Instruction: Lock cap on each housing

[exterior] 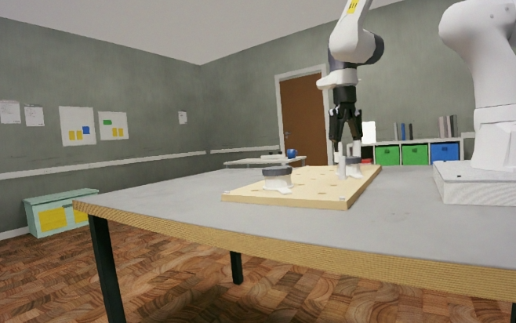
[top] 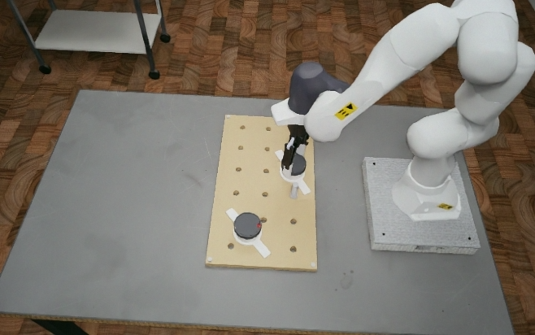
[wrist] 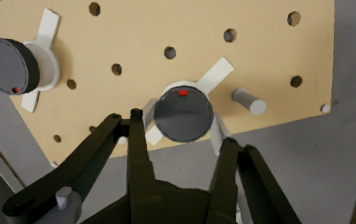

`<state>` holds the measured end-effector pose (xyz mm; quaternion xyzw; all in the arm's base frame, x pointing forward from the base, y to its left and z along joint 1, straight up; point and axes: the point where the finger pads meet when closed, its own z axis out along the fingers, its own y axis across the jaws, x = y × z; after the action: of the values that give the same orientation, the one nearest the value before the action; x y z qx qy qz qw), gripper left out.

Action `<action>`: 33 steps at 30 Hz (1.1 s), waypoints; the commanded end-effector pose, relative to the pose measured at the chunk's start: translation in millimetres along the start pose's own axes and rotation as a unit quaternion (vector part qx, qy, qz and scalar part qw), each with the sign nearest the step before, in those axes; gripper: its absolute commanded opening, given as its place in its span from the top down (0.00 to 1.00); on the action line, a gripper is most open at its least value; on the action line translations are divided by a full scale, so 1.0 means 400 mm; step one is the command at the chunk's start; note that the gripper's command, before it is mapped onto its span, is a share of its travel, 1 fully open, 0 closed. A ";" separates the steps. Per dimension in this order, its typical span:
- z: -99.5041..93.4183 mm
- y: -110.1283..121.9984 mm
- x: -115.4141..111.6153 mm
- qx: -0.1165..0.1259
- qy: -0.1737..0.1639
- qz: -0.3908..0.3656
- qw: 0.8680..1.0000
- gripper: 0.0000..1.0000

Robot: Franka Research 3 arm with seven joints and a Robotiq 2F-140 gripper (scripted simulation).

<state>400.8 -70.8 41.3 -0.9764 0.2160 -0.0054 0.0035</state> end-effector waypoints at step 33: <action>0.002 0.001 -0.005 -0.005 -0.004 0.175 0.984 0.90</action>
<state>401.2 -71.1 41.2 -0.9275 0.3738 -0.0040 0.0011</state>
